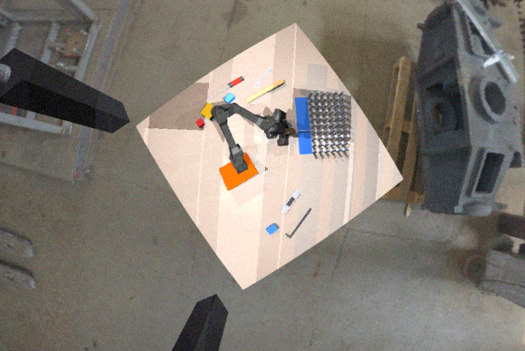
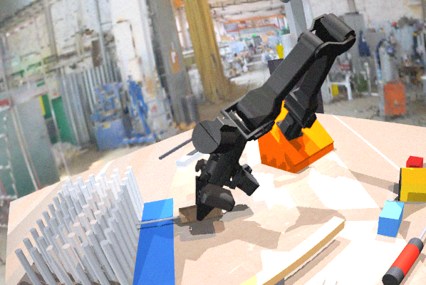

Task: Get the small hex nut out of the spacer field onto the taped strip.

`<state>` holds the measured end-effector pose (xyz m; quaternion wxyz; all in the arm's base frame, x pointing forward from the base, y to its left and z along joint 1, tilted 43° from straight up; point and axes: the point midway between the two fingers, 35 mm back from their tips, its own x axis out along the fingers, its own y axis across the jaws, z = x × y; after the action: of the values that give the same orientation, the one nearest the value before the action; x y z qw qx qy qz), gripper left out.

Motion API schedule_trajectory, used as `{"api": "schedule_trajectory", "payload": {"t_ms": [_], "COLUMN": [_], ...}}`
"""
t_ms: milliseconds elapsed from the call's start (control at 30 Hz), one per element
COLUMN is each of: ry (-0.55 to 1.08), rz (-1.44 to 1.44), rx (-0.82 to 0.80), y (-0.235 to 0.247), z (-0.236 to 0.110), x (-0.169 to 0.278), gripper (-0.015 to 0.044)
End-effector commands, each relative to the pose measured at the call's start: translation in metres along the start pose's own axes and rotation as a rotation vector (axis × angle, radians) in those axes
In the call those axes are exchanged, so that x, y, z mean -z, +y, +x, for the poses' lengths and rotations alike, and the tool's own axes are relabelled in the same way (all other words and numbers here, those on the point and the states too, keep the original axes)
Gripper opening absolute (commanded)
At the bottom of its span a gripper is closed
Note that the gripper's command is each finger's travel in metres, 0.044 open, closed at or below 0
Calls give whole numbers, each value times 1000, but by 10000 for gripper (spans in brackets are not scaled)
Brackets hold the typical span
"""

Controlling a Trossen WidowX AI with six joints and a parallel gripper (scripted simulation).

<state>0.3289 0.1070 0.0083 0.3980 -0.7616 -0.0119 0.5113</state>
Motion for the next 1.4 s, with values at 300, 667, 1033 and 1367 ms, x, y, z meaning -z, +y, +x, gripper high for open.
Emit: {"api": "schedule_trajectory", "payload": {"t_ms": [300, 667, 1033, 1367], "ry": [3, 3, 3, 3], "rz": [5, 5, 5, 5], "rx": [-3, -3, -3, -3], "y": [1, 1, 1, 1], "z": [-6, -9, -13, -16], "x": [-7, -13, -18, -22], "gripper": [0, 0, 0, 0]}}
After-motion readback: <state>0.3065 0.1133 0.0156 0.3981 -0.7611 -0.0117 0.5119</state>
